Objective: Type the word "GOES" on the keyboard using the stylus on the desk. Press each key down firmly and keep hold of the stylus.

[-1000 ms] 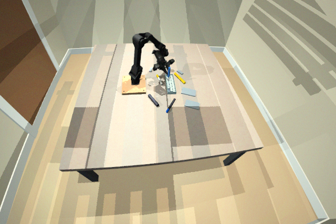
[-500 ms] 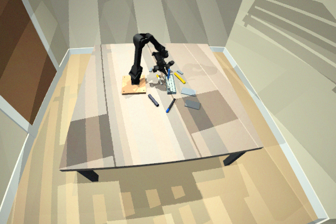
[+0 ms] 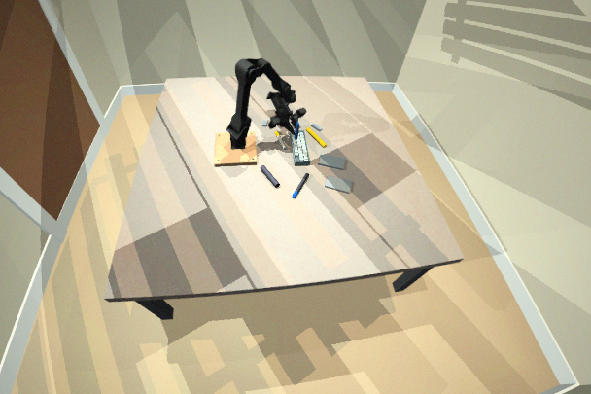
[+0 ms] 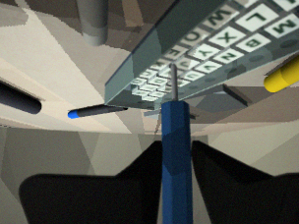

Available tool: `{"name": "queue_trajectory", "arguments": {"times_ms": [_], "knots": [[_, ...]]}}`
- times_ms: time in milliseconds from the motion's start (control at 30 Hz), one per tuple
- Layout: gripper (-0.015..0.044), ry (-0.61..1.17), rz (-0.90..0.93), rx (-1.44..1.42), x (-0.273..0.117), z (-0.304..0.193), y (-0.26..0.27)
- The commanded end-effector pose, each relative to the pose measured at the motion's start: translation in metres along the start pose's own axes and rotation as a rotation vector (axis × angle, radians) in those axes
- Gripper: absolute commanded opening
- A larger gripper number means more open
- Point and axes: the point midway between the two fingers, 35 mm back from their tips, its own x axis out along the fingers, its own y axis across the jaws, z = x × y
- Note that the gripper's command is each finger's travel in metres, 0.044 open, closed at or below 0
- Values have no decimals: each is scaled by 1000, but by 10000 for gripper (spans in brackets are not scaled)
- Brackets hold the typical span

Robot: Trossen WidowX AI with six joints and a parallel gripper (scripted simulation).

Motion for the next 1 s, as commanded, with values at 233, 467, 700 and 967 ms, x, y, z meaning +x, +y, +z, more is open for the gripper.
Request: {"name": "queue_trajectory", "arguments": {"times_ms": [233,467,700,967], "knots": [[81,6,2,-13,3,5,1],[81,6,2,-13,5,7,1],[81,6,3,-13,6,10,1],[81,6,3,-13,8,12,1]]}}
